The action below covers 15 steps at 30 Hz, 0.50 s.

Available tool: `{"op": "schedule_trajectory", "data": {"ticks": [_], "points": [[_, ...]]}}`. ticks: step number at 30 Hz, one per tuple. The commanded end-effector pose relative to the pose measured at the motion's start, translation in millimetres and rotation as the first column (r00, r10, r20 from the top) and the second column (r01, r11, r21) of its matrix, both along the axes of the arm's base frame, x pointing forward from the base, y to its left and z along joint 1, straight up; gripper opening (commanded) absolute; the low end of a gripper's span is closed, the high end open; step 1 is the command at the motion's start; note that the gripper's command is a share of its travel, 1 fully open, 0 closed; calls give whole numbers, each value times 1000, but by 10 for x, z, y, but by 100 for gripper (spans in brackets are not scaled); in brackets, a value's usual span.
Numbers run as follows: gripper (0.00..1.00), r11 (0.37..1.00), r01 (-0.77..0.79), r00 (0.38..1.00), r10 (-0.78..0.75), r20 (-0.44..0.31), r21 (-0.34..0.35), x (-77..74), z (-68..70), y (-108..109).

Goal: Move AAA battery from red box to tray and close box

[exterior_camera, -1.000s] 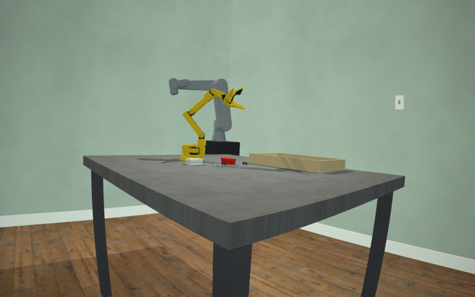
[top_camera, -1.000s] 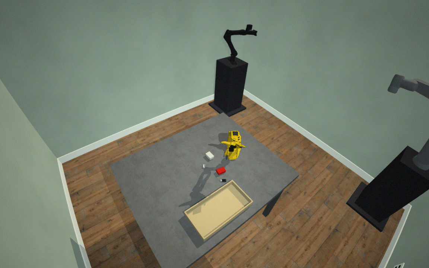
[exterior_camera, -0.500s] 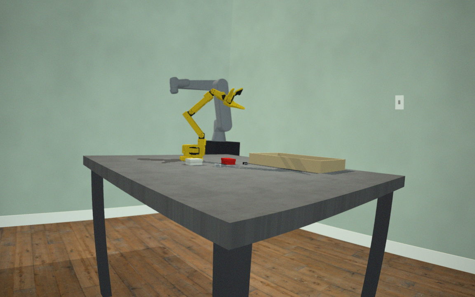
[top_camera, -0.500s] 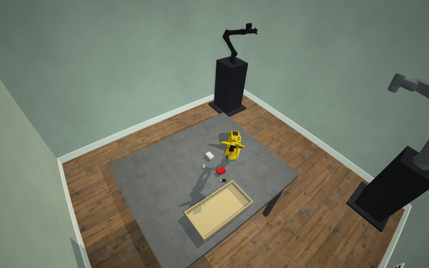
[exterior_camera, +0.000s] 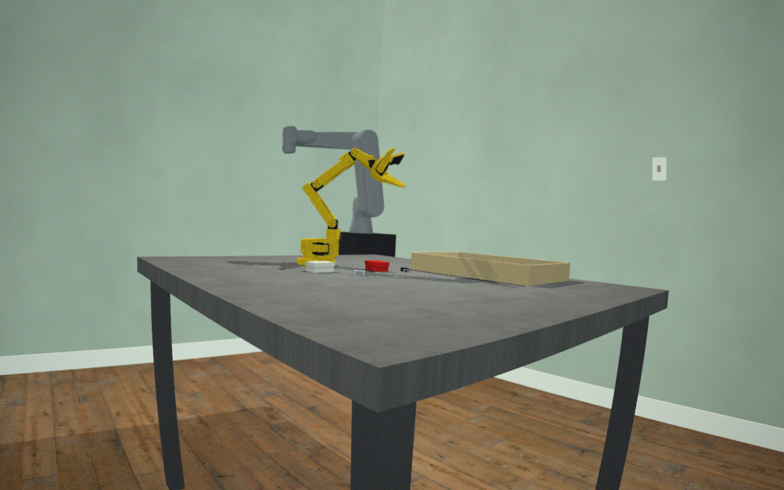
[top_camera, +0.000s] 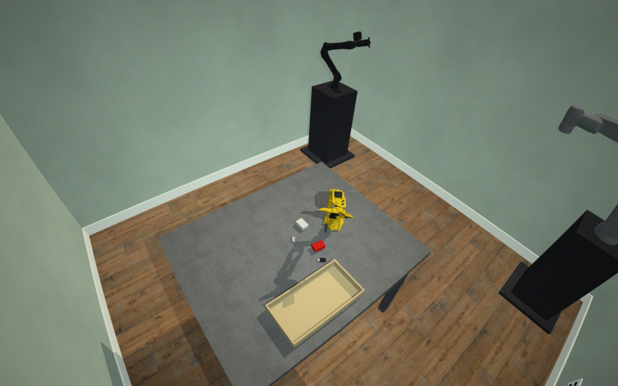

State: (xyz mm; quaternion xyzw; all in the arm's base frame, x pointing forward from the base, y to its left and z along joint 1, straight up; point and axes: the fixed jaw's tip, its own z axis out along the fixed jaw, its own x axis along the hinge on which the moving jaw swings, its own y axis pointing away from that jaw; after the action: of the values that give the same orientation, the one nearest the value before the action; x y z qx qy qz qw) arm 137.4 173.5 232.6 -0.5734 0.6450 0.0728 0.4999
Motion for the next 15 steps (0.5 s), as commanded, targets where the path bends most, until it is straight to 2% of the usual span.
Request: {"op": "schedule_trajectory", "data": {"ticks": [1, 7, 9, 15], "points": [[91, 996, -21, 999, 24, 34, -81, 50, -76, -33], [85, 962, -76, 993, 97, 69, -262, 132, -282, -103], [85, 962, -76, 993, 97, 69, -262, 132, -282, -103], [78, 874, -155, 975, 210, 70, -461, 211, -523, -215]]}}
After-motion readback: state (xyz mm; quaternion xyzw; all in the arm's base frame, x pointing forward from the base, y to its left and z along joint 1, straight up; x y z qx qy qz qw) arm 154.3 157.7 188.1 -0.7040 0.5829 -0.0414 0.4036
